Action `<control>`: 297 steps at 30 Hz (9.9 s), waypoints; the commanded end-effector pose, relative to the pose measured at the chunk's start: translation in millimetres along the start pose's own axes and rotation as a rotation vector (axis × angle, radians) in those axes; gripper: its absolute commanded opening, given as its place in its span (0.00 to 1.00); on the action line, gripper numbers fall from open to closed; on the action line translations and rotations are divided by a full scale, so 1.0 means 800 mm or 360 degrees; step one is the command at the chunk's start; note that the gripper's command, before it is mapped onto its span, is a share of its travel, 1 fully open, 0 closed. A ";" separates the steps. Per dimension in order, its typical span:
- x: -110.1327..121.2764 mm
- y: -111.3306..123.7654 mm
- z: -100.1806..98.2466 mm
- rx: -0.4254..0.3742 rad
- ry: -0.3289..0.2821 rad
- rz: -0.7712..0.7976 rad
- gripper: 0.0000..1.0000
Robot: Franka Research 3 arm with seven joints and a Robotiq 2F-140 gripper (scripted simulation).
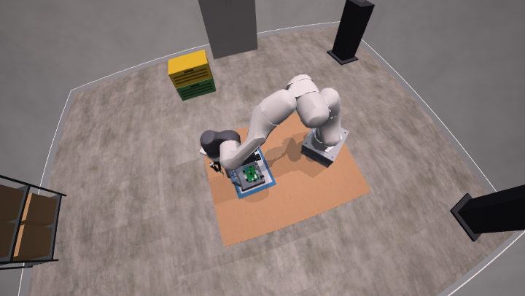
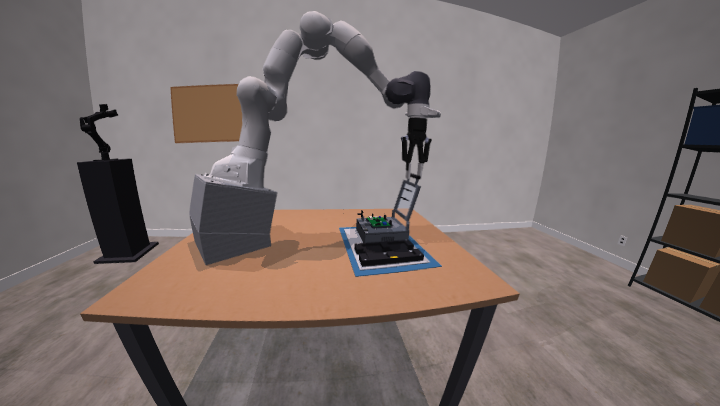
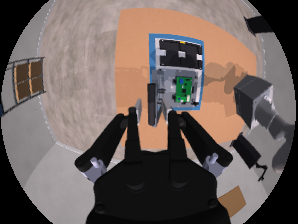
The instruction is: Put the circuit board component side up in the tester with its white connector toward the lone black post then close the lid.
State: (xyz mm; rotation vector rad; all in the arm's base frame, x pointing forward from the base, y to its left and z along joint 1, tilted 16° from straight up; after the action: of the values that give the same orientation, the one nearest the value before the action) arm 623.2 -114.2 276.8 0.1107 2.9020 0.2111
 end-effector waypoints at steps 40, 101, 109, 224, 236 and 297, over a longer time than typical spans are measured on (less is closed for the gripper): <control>0.000 0.000 0.002 0.0005 -0.0002 0.0005 0.00; 0.001 0.000 0.002 0.0005 -0.0002 0.0005 0.00; 0.003 0.000 0.001 0.0004 -0.0002 0.0005 0.00; 0.142 0.002 0.010 0.0004 -0.0002 0.0005 0.00; 0.170 0.002 0.023 0.0004 -0.0002 0.0005 0.00; 0.277 0.003 0.153 0.0004 -0.0002 0.0005 0.00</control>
State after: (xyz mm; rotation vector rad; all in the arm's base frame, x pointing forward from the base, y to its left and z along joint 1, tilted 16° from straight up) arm 438.3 -76.2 117.7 0.1428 2.9031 0.2087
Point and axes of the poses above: the point where the finger pads meet when closed, its own z axis out along the fingers, its own x axis across the jaws, y = z × x, the point moved 8 cm from there along -z, back along the fingers
